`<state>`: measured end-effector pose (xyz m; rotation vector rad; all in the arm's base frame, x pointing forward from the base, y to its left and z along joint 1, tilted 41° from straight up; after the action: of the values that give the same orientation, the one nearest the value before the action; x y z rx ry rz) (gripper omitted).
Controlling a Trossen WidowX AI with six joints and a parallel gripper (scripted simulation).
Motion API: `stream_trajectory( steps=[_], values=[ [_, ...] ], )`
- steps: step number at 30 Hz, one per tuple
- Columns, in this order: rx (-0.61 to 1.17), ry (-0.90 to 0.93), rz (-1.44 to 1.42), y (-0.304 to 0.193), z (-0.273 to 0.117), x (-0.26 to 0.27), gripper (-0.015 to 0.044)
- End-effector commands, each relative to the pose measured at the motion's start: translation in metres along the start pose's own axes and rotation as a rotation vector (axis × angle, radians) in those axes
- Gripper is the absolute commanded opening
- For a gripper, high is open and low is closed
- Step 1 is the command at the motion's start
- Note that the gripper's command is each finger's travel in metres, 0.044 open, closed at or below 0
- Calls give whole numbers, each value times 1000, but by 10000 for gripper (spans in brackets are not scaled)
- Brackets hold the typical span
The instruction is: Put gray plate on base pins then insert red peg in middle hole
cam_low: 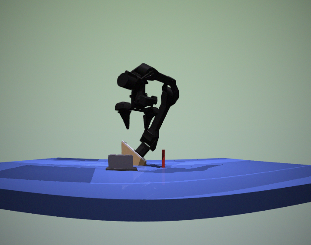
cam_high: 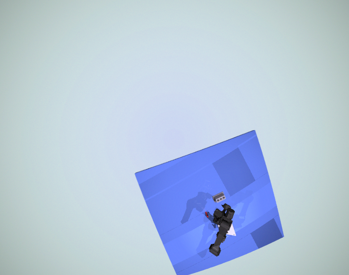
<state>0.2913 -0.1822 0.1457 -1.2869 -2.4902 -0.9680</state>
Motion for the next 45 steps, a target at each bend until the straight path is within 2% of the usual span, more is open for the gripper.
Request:
stream_trajectory(
  steps=[1, 21, 38, 43, 45],
  values=[
    [4, 21, 782, 17, 2, 68, 440],
    [19, 24, 1795, 16, 10, 139, 440],
    [19, 24, 1803, 16, 10, 139, 440],
    [18, 25, 1802, 17, 43, 140, 440],
    [18, 25, 1802, 17, 45, 140, 440]
  ],
)
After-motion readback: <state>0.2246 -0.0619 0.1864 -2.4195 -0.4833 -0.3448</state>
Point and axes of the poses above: the point midway between the two fingers, 35 mm back from their tips, its own z axis out along the fingers, its own x axis across the jaws, y = z × x, the point moved 5 cm from there along -z, back along the fingers, and after that the axes turned 8 degrees about -z, right-handed, at the moved point
